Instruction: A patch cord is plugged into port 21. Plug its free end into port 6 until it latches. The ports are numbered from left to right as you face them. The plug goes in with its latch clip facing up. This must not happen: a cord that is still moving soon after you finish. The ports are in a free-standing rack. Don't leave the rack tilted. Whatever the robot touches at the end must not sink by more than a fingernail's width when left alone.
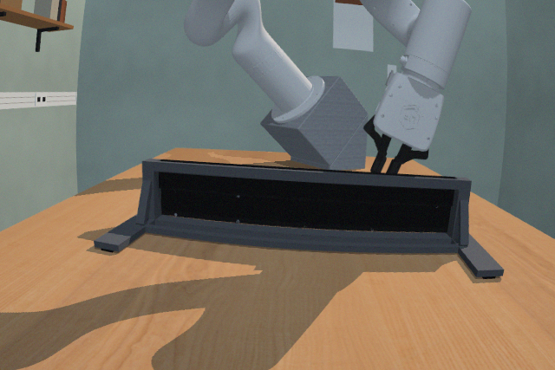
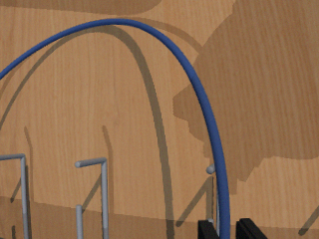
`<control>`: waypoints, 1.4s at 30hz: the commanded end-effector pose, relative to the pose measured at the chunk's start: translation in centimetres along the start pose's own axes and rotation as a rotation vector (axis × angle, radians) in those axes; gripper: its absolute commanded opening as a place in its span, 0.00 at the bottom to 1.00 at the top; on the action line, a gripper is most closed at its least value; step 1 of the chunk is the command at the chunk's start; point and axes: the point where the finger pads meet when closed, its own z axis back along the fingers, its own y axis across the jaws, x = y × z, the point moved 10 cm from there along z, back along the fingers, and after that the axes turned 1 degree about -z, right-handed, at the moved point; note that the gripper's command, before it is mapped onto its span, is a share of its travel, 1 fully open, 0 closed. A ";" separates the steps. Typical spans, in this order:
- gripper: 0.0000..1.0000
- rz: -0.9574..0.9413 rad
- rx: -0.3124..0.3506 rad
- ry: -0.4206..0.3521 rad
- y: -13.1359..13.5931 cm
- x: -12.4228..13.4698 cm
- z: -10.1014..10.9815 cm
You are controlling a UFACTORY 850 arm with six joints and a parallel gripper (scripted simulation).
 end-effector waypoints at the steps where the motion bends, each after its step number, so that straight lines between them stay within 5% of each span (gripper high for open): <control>1: 0.00 -0.001 0.001 -0.001 0.1 0.3 -0.1; 42: 0.00 -0.001 0.001 -0.005 0.1 2.2 -0.1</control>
